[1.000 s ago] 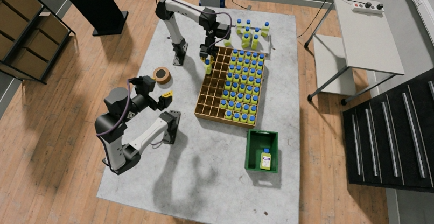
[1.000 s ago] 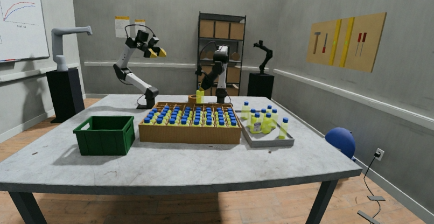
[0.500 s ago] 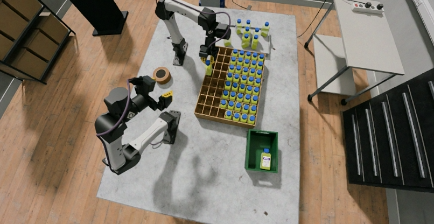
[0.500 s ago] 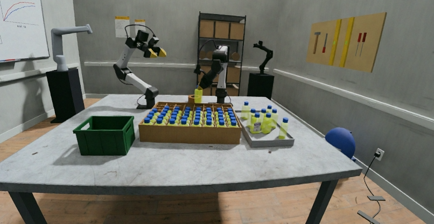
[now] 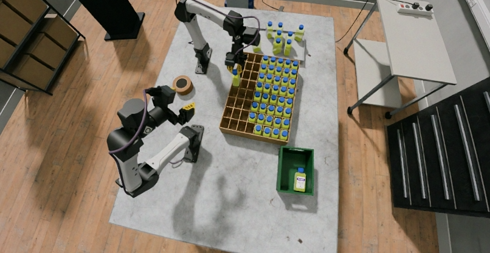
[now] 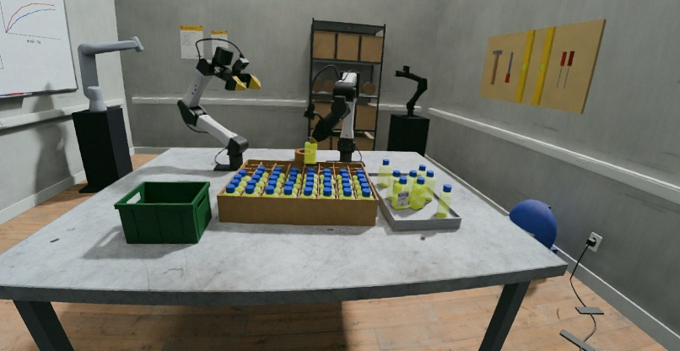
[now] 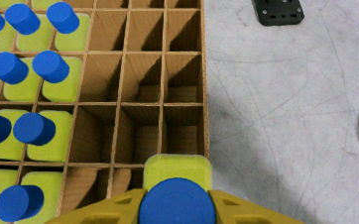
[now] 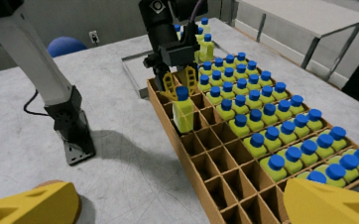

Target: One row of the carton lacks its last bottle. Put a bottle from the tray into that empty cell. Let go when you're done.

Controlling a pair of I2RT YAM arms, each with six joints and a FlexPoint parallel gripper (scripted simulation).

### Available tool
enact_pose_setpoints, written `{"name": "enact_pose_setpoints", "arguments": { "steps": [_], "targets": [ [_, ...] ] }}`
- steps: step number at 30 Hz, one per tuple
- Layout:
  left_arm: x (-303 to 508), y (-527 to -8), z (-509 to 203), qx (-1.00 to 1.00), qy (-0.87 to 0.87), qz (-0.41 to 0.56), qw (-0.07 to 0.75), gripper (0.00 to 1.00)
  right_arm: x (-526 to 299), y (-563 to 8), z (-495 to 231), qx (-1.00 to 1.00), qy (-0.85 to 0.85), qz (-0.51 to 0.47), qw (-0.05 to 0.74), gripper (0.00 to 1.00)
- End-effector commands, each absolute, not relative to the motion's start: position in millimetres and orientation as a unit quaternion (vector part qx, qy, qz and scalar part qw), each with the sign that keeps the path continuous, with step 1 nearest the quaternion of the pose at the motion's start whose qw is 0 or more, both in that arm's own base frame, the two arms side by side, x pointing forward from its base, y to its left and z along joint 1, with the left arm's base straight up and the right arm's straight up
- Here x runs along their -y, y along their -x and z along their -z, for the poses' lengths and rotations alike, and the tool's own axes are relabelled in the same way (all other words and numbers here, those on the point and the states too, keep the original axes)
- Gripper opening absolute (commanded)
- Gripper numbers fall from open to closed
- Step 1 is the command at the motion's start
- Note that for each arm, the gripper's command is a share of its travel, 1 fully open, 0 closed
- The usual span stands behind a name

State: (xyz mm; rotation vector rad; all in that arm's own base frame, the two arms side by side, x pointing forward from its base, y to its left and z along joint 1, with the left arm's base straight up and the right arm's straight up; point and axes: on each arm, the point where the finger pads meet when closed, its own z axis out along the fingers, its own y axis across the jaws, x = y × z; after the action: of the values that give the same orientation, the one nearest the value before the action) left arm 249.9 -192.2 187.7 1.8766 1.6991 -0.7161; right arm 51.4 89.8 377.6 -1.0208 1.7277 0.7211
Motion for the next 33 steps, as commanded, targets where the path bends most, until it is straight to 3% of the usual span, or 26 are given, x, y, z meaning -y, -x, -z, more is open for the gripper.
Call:
{"name": "enact_pose_setpoints", "arguments": {
  "steps": [1,33],
  "targets": [
    [197.6,-253.4,-206.4,-0.607,-0.693,0.258,0.290,0.15,-89.7,-51.0,-386.0,-0.702,0.418,-0.300,0.492,1.00],
    [190.4,-254.6,-196.6,-0.614,-0.693,0.251,0.282,0.15,-89.7,-51.0,-386.0,-0.702,0.418,-0.300,0.492,1.00]
  ]
}}
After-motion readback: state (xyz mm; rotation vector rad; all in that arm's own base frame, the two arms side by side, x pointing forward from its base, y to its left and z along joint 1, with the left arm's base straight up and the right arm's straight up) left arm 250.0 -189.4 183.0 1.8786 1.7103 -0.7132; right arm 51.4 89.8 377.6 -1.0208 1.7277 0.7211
